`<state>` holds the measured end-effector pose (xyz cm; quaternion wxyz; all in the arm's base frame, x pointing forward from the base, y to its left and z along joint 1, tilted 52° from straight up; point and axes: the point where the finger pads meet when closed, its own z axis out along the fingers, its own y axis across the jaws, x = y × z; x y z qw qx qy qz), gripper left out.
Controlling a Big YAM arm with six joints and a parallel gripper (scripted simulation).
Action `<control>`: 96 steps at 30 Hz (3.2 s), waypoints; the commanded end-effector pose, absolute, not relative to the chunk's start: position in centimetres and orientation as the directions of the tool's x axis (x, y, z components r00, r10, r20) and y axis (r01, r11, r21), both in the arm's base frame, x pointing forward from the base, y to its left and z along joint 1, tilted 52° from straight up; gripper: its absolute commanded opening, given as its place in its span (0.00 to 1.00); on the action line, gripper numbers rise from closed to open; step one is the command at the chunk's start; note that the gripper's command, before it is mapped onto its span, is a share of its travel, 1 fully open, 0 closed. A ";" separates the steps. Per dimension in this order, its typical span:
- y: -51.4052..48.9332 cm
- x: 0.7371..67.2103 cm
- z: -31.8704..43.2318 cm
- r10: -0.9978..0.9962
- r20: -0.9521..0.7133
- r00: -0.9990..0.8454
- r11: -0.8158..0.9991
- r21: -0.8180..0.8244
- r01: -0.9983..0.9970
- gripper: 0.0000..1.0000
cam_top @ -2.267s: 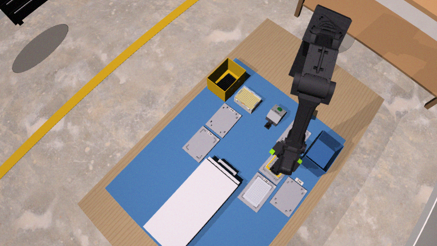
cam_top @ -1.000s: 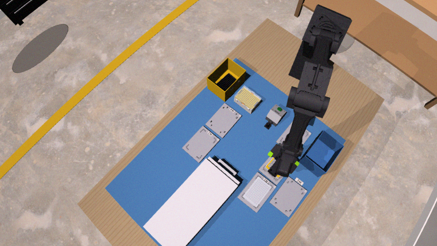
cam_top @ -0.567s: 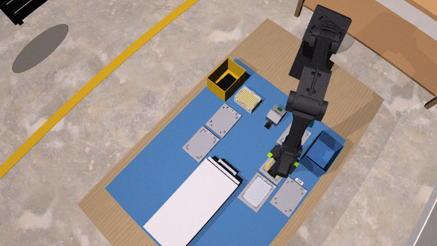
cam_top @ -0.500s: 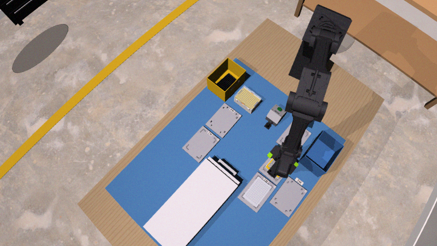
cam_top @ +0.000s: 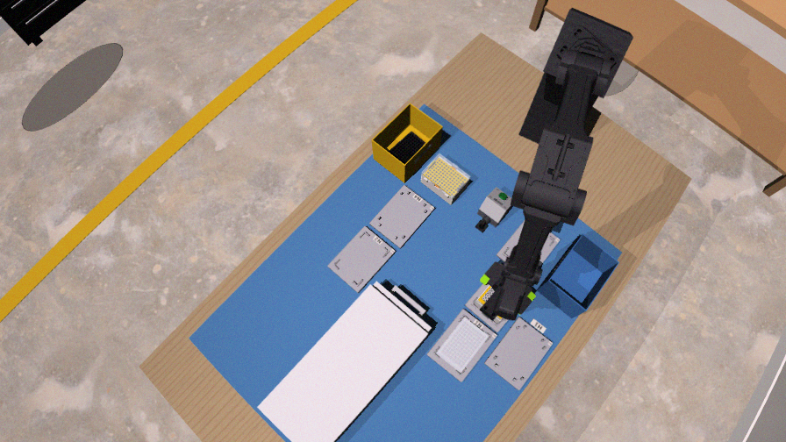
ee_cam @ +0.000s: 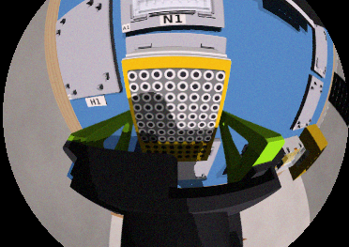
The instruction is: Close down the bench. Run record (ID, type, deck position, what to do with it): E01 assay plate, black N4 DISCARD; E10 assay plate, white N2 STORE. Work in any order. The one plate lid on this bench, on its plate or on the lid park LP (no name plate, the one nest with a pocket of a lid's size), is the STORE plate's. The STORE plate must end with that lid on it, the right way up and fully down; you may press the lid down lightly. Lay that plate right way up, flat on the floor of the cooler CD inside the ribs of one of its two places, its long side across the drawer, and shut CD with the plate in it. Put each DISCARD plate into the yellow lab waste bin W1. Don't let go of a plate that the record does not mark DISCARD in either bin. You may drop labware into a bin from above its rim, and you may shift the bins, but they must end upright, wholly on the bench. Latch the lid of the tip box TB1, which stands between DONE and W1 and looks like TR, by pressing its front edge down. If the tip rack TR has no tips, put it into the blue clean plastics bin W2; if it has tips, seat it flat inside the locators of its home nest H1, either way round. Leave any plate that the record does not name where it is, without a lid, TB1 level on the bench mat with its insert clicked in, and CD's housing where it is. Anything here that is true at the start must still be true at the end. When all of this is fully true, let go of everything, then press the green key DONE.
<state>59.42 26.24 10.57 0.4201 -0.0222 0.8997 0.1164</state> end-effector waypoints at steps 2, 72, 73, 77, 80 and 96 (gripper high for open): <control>26.1 60.2 10.8 0.058 -0.774 -0.631 0.972 0.189 -0.143 1.00; 26.7 61.4 11.4 0.066 -0.788 -0.612 0.969 0.197 -0.149 0.00; 26.7 61.4 11.4 0.066 -0.788 -0.612 0.969 0.197 -0.149 0.00; 26.7 61.4 11.4 0.066 -0.788 -0.612 0.969 0.197 -0.149 0.00; 26.7 61.4 11.4 0.066 -0.788 -0.612 0.969 0.197 -0.149 0.00; 26.7 61.4 11.4 0.066 -0.788 -0.612 0.969 0.197 -0.149 0.00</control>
